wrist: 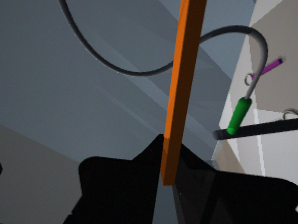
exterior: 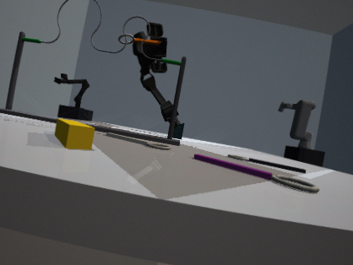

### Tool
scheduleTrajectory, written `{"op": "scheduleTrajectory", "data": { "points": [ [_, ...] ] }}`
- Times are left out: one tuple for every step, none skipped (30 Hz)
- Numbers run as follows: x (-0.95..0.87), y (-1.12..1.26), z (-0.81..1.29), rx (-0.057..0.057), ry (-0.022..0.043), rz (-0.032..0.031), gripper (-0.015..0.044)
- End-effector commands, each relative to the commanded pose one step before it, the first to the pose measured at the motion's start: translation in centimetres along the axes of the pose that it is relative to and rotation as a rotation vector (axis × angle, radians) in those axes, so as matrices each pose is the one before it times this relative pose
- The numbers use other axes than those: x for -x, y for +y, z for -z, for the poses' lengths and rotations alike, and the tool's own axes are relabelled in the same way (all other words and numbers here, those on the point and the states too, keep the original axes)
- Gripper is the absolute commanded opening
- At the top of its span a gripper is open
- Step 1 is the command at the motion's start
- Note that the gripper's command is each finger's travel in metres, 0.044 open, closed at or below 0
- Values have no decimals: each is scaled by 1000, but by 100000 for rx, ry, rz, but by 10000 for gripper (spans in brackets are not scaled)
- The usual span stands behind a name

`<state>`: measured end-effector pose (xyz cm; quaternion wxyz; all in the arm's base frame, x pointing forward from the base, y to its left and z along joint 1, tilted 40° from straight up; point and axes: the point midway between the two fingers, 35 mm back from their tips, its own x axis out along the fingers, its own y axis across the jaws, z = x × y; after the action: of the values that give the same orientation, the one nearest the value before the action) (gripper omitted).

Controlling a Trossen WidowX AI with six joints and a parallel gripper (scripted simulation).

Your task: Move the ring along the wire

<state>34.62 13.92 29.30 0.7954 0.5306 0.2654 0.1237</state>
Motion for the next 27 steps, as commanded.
{"op": "scheduleTrajectory", "data": {
  "points": [
    [233,916,-92,-1116,244,-2520,-150],
    [8,52,-4,-192,26,-104,-150],
    [9,53,-4,-197,27,-107,-150],
    [8,53,-4,-198,27,-107,-150],
    [9,55,-4,-203,27,-110,-150],
    [9,56,-5,-208,28,-113,-150],
    [9,60,-5,-221,30,-120,-150],
    [10,62,-5,-230,31,-124,-150],
    [10,63,-5,-234,31,-127,-150],
    [10,61,-5,-224,30,-121,-150],
    [11,70,-5,-259,35,-140,-150],
    [11,72,-5,-266,36,-144,-150],
    [11,72,-5,-264,35,-143,-150],
    [12,74,-5,-274,37,-148,-150],
    [12,78,-6,-285,38,-154,-150],
    [9,43,-8,-16,5,-7,-150],
    [11,50,-9,-19,6,-9,-150],
    [11,53,-10,-20,6,-10,-150],
    [10,48,-9,-18,6,-9,-150],
    [11,49,-9,-19,6,-9,-150],
    [11,52,-10,-19,6,-10,-150],
    [13,61,-11,-23,6,-11,-150],
    [12,54,-10,-20,6,-10,-150],
    [12,57,-11,-21,6,-11,-150],
    [8,35,-8,192,-20,106,-150],
    [5,12,-6,392,-44,216,-150],
    [4,12,-6,383,-43,211,-150]
  ]
}}
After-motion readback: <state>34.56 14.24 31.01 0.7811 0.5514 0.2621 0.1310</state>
